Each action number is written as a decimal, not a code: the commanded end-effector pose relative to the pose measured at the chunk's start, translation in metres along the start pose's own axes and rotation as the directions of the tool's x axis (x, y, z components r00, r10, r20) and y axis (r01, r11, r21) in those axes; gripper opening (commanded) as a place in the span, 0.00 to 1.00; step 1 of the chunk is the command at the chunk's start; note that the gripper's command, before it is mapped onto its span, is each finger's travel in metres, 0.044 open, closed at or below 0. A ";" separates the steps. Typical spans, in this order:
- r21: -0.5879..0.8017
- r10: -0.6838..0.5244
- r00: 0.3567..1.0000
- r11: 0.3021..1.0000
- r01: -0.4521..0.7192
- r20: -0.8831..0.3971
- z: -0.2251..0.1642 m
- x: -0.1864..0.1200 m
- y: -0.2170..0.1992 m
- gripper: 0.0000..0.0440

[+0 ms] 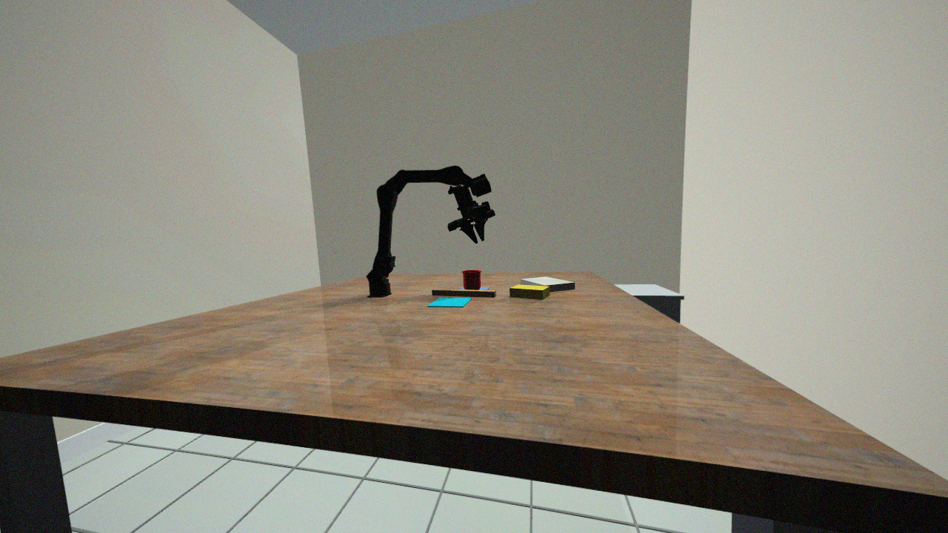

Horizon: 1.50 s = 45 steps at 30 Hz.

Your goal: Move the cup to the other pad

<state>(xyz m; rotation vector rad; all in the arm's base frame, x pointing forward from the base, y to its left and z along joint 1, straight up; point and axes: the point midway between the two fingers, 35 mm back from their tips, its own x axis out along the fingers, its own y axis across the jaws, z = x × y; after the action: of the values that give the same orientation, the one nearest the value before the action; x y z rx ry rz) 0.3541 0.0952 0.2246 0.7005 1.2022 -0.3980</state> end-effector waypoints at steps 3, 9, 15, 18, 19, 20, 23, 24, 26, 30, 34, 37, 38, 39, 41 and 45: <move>0.009 -0.078 0.996 0.997 0.078 -0.035 -0.005 0.011 -0.010 0.32; 0.012 -0.168 0.983 0.986 0.169 -0.081 -0.012 0.024 -0.022 0.33; 0.015 -0.251 0.961 0.967 0.254 -0.118 -0.019 0.038 -0.033 0.35; 0.017 -0.282 0.951 0.958 0.287 -0.129 -0.021 0.046 -0.038 0.35; 0.018 -0.291 0.947 0.955 0.296 -0.132 -0.022 0.049 -0.040 0.36; 0.019 -0.300 0.944 0.952 0.305 -0.134 -0.023 0.051 -0.041 0.36; 0.022 -0.324 0.935 0.944 0.330 -0.141 -0.026 0.060 -0.046 0.37; 0.023 -0.331 0.933 0.941 0.337 -0.144 -0.027 0.063 -0.047 0.37; 0.023 -0.344 0.927 0.936 0.351 -0.148 -0.028 0.069 -0.050 0.38; 0.022 -0.367 0.917 0.927 0.375 -0.155 -0.032 0.081 -0.055 0.39; 0.015 -0.385 0.909 0.920 0.393 -0.161 -0.035 0.093 -0.060 0.40; 0.007 -0.396 0.903 0.915 0.403 -0.165 -0.038 0.102 -0.064 0.40; 0.003 -0.400 0.902 0.914 0.406 -0.166 -0.039 0.105 -0.065 0.40; -0.001 -0.403 0.900 0.913 0.408 -0.168 -0.040 0.109 -0.067 0.40; -0.011 -0.409 0.897 0.911 0.413 -0.170 -0.042 0.115 -0.070 0.40; -0.037 -0.418 0.891 0.908 0.418 -0.178 -0.047 0.129 -0.075 0.40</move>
<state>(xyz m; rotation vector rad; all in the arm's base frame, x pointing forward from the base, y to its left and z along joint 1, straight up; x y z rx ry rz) 0.3180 0.0834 0.0817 0.5004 1.5238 -0.7103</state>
